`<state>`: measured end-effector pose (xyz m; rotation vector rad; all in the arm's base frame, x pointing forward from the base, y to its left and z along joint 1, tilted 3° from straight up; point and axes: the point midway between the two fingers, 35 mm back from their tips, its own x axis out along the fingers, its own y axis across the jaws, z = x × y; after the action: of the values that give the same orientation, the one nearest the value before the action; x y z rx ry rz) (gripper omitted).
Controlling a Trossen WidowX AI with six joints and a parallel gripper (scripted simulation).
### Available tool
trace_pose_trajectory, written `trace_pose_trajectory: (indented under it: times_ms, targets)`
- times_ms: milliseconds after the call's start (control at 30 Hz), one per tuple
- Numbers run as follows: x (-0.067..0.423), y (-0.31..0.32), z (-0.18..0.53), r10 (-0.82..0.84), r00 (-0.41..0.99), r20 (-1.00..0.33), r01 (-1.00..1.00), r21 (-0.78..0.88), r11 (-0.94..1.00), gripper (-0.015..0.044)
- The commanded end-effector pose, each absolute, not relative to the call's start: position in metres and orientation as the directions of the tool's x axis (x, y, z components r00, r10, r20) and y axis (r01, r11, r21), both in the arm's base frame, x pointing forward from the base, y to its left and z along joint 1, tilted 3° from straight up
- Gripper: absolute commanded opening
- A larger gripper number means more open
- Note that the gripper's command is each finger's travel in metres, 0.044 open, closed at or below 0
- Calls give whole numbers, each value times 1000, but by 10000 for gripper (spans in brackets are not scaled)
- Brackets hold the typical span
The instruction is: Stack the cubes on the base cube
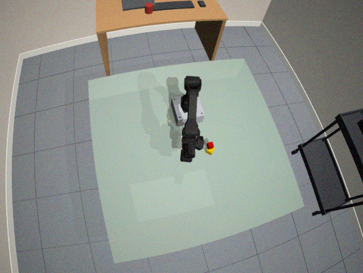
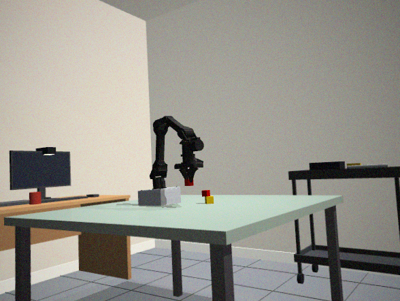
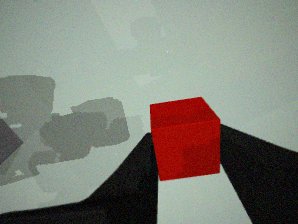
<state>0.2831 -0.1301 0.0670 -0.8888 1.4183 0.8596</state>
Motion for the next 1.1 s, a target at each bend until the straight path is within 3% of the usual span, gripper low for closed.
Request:
trace_pose_trajectory:
  times_ms: [0,1067]
  targets:
    - [289,-118,67,-34,-17,-999,-859,-3,512,105]
    - [320,-19,61,-29,-10,-1000,-330,-24,944,105]
